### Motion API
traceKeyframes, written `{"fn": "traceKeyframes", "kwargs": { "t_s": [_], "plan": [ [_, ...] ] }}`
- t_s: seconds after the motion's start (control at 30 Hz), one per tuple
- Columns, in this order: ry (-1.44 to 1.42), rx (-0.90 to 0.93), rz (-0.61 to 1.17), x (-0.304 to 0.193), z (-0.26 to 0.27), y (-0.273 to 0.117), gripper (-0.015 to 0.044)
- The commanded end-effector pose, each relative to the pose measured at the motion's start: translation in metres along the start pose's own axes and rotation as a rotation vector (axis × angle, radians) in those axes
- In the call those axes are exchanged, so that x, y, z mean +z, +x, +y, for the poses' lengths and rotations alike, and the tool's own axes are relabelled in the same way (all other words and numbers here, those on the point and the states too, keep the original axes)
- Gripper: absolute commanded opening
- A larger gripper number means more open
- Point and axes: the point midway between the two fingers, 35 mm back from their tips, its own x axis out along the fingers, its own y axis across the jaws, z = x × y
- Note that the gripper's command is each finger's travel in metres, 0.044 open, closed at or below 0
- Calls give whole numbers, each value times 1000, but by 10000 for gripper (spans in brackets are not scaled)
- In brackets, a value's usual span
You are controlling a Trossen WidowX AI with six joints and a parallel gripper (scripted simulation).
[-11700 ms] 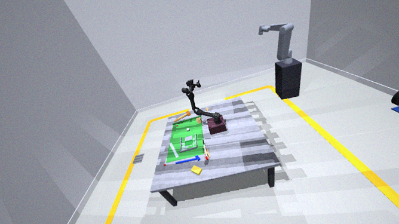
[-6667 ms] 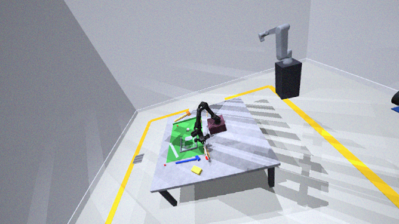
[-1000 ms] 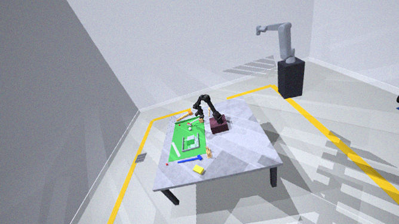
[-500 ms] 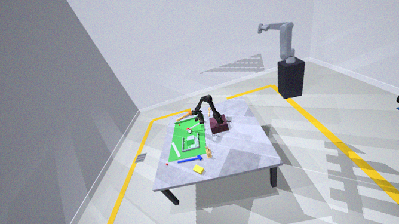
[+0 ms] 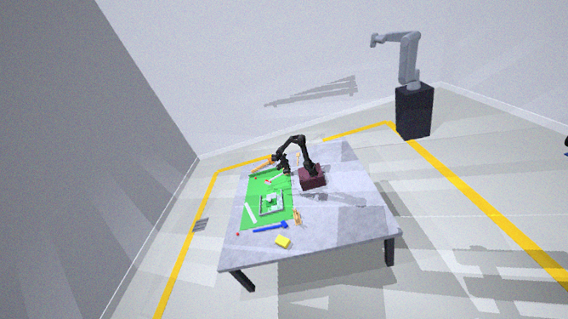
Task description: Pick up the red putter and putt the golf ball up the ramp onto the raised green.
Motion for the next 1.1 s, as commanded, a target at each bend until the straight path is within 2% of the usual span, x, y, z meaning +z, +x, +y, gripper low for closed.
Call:
{"fn": "traceKeyframes", "kwargs": {
  "t_s": [0.0, 0.03, 1.07],
  "plan": [
    [4, -7, -14, 1, 0, -14, 0],
    [0, -3, -6, 1, 0, -4, 0],
    [0, -3, -6, 1, 0, -4, 0]
  ]
}}
